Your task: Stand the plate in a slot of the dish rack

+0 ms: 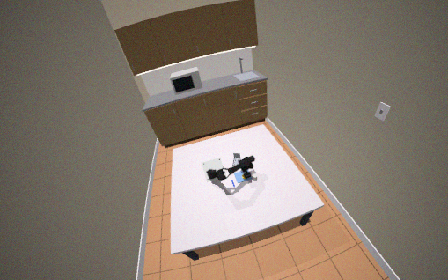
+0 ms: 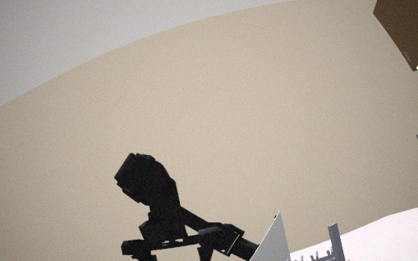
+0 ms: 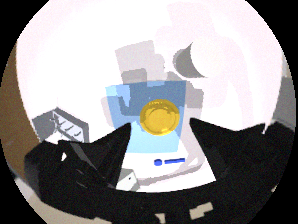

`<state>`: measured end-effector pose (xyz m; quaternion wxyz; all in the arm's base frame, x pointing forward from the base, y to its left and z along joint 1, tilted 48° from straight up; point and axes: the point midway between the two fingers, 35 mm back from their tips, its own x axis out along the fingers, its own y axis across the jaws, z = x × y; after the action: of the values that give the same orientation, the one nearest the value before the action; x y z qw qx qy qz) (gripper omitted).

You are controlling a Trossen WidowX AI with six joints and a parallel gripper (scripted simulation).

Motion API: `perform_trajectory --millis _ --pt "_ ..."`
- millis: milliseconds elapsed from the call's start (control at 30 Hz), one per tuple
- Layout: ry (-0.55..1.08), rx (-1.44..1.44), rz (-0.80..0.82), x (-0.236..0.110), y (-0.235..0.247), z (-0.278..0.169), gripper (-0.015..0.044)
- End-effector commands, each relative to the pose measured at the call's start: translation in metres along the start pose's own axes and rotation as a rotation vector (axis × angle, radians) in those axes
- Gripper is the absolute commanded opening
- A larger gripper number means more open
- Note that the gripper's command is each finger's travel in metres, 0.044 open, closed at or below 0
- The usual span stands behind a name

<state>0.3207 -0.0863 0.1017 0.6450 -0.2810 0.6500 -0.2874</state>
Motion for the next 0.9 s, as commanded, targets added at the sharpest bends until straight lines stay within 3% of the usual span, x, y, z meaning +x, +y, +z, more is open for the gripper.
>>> perform_trajectory --millis 0,500,567,867 --pt "0.003 -0.009 -0.006 0.006 0.000 -0.002 0.0400" --pt "0.003 -0.009 -0.010 0.028 0.000 -0.003 0.0400" --pt "0.003 -0.009 -0.010 0.028 0.000 -0.003 0.0348" --pt "0.003 -0.009 -0.010 0.028 0.000 -0.003 0.0326"
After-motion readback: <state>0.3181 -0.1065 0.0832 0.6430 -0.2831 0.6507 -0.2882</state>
